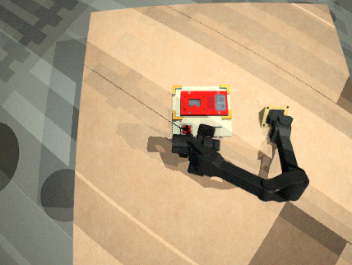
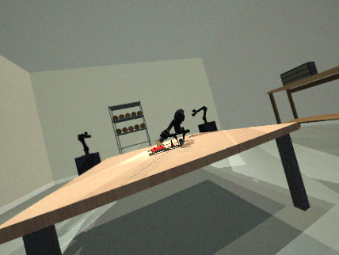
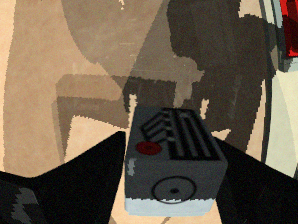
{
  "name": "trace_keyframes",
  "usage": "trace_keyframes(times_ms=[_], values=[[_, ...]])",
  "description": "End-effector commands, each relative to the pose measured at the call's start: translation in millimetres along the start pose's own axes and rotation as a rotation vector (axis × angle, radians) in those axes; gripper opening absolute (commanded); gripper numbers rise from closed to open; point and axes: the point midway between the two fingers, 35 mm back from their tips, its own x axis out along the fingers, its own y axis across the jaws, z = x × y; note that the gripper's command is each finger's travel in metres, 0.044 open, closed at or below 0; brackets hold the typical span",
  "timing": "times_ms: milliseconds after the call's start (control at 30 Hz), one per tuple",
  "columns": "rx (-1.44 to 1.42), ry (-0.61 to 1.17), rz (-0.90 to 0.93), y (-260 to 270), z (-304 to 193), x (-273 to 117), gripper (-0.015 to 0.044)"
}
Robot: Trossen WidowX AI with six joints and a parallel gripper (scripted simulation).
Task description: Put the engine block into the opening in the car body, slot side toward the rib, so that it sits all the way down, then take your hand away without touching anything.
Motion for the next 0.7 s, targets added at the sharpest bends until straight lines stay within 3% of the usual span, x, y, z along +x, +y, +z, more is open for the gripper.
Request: trace_keyframes(times_ms=[0,200,333,667], values=[[0.002,0.0,0.004,0,0,0,0.0145],[0.002,0.0,0.004,0,0,0,0.0105],[-0.001,-0.014,-0.002,-1,2,-4,0.0],[0.003,-0.06,-0.016,-5,11,-27,0.0]])
